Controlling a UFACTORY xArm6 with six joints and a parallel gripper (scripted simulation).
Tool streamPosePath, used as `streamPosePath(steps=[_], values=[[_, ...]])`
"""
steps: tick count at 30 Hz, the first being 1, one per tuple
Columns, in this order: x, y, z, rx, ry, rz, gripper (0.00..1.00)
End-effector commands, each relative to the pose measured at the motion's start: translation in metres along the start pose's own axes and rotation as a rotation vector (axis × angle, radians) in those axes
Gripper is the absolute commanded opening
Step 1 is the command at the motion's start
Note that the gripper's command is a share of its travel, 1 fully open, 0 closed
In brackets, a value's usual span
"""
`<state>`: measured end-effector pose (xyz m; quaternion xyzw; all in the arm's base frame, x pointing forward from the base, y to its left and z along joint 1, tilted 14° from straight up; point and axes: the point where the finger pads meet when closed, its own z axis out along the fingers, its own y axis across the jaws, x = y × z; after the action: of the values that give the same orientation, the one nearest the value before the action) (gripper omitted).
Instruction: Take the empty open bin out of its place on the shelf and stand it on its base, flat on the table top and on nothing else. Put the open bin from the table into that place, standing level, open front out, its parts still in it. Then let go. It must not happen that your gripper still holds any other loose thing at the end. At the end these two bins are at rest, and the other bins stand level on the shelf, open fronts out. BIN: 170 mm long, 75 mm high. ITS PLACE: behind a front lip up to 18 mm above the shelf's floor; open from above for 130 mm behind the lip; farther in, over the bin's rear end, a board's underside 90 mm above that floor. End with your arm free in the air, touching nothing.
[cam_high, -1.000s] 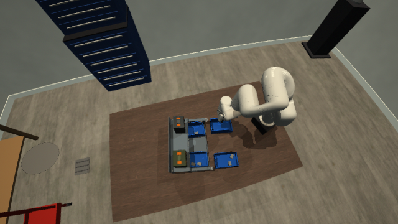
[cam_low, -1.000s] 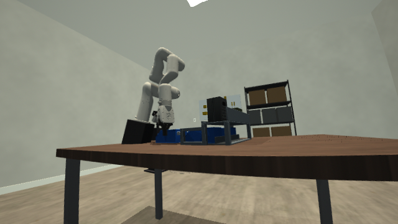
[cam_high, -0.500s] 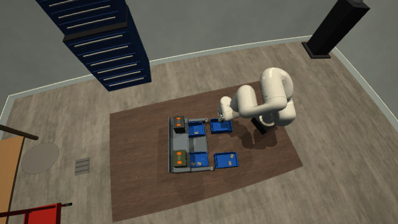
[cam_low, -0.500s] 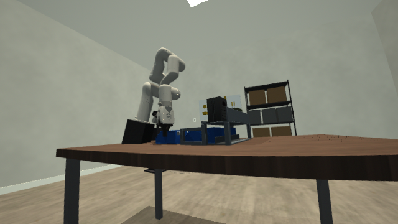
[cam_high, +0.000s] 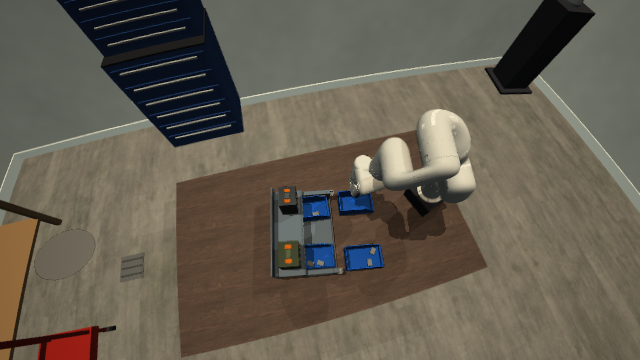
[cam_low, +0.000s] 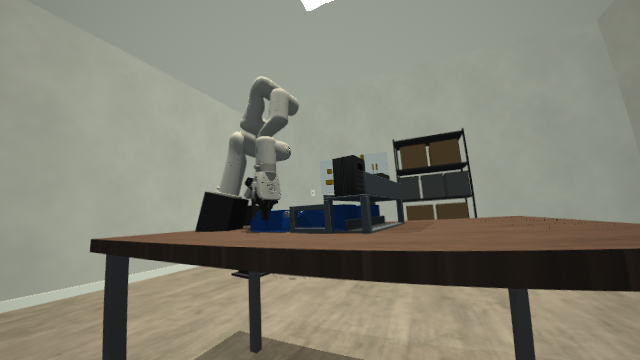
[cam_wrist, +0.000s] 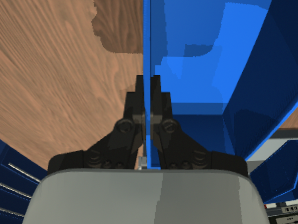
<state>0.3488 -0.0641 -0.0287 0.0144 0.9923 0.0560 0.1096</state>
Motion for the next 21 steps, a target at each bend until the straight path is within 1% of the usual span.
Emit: streamPosePath(steps=[1, 2, 3, 21], values=[[-0.0010, -0.0002, -0.0005, 0.001, -0.002, 0.000, 0.00], [-0.0010, -0.0002, -0.0005, 0.001, -0.002, 0.000, 0.00], [-0.0010, -0.0002, -0.0005, 0.001, -0.002, 0.000, 0.26], [-0.0010, -0.0002, -0.0005, 0.001, -0.002, 0.000, 0.26]])
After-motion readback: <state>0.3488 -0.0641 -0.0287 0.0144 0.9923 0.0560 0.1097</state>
